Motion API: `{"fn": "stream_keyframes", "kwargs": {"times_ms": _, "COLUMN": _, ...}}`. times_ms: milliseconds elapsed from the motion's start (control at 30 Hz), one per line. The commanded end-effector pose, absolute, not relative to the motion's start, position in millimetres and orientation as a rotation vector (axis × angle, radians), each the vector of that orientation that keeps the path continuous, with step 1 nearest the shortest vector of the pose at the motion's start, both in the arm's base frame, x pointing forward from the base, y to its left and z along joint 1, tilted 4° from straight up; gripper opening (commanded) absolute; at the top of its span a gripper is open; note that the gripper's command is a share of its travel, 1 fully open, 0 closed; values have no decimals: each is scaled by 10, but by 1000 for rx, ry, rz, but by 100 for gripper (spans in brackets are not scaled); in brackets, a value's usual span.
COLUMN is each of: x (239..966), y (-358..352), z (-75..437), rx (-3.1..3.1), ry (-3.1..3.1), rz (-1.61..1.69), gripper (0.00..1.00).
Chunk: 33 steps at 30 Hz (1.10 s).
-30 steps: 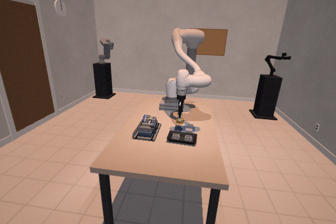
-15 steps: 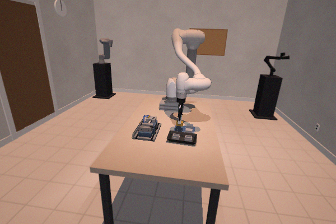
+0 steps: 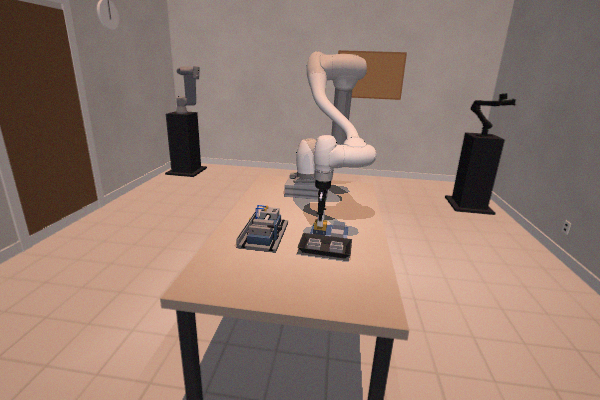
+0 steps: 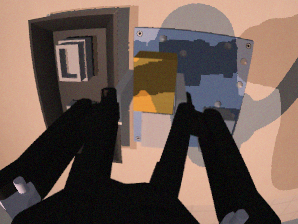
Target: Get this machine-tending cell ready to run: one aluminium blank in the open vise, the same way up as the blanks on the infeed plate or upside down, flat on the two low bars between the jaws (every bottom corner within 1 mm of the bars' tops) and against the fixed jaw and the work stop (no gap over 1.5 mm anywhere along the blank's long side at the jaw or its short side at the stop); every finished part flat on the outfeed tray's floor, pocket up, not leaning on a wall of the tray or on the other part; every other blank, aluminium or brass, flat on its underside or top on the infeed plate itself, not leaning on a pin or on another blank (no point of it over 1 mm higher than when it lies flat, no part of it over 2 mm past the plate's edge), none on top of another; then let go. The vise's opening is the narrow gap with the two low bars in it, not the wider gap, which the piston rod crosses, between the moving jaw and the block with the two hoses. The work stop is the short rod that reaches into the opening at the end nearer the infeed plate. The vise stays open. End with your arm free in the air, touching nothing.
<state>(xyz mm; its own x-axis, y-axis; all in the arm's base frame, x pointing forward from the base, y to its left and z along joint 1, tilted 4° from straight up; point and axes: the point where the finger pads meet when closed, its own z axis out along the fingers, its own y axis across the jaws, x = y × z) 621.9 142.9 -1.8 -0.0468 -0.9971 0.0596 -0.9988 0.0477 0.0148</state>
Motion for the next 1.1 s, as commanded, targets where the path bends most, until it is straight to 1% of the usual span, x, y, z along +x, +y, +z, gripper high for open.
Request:
{"fn": "stream_keyframes", "kwargs": {"times_ms": 0, "x": 6217, "y": 1426, "z": -64, "rx": 2131, "ry": -2234, "rz": 47, "gripper": 0}}
{"fn": "stream_keyframes", "kwargs": {"times_ms": 367, "x": 6216, "y": 1417, "z": -221, "rx": 2131, "ry": -2234, "rz": 47, "gripper": 0}}
{"fn": "stream_keyframes", "kwargs": {"times_ms": 1067, "x": 6215, "y": 1412, "z": -312, "rx": 2131, "ry": -2234, "rz": 47, "gripper": 0}}
